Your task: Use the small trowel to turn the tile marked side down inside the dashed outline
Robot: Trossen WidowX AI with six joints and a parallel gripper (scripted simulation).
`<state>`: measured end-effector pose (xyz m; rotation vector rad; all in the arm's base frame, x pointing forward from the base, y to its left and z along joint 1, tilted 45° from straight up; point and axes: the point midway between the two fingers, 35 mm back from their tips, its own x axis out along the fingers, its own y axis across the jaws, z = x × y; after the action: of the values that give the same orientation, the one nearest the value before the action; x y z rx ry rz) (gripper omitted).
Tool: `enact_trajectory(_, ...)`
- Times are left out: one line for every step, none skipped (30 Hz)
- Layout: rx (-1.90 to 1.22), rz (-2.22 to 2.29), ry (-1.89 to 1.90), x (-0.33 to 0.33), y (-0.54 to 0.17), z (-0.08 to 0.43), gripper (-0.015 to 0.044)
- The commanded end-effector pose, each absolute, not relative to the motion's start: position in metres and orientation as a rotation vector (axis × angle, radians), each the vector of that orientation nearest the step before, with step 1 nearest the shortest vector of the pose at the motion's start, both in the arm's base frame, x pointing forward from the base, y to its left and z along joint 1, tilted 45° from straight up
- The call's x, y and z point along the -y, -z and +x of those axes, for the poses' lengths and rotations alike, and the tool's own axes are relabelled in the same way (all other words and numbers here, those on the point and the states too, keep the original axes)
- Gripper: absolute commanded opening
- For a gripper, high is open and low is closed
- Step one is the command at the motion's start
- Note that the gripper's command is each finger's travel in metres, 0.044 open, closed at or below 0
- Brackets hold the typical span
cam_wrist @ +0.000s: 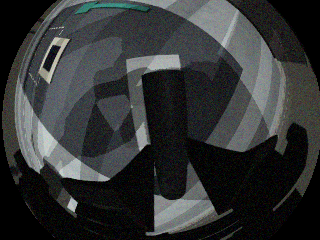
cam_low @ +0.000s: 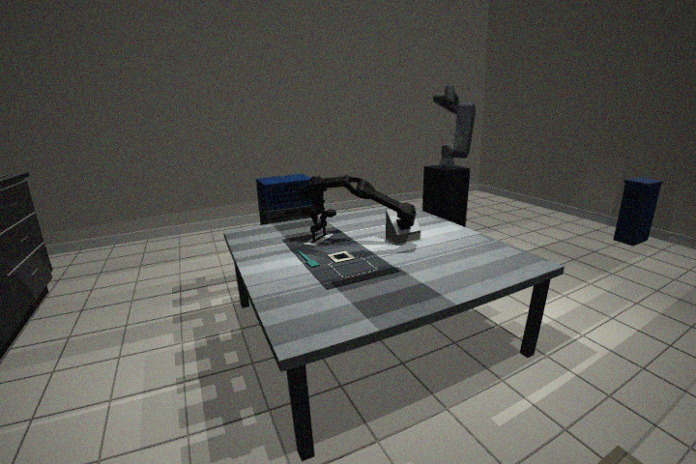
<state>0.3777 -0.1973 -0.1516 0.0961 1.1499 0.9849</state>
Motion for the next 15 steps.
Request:
enact_trajectory(-1.141, 0.069, -1.003, 0.1961, 0.1527, 0.378, 0.013)
enact_trajectory(-1.141, 0.069, -1.003, 0.1961, 0.1527, 0.378, 0.013)
enact_trajectory(-1.141, 0.069, -1.003, 0.1961, 0.1527, 0.378, 0.0156)
enact_trajectory(-1.141, 0.069, -1.003, 0.1961, 0.1527, 0.378, 0.0183)
enact_trajectory(-1.141, 0.069, -1.003, 0.1961, 0.1527, 0.378, 0.0209)
enact_trajectory(-1.141, 0.069, -1.003, 0.1961, 0.1527, 0.378, 0.0235)
enact_trajectory(-1.141, 0.069, -1.003, 0.1961, 0.1527, 0.378, 0.0261)
enact_trajectory(-1.141, 0.069, -1.003, 0.1961, 0.1527, 0.378, 0.027)
enact_trajectory(-1.141, 0.069, -1.003, 0.1961, 0.1527, 0.378, 0.027)
enact_trajectory(-1.141, 0.069, -1.003, 0.1961, 0.1527, 0.378, 0.027)
enact_trajectory(-1.141, 0.069, -1.003, 0.1961, 0.1527, 0.378, 0.027)
enact_trajectory(-1.141, 0.069, -1.003, 0.1961, 0.1527, 0.378, 0.027)
enact_trajectory(-1.141, 0.069, -1.003, 0.1961, 0.1527, 0.378, 0.027)
enact_trajectory(-1.141, 0.069, -1.003, 0.1961, 0.1527, 0.378, 0.027)
enact_trajectory(-1.141, 0.069, -1.003, 0.1961, 0.1527, 0.378, 0.027)
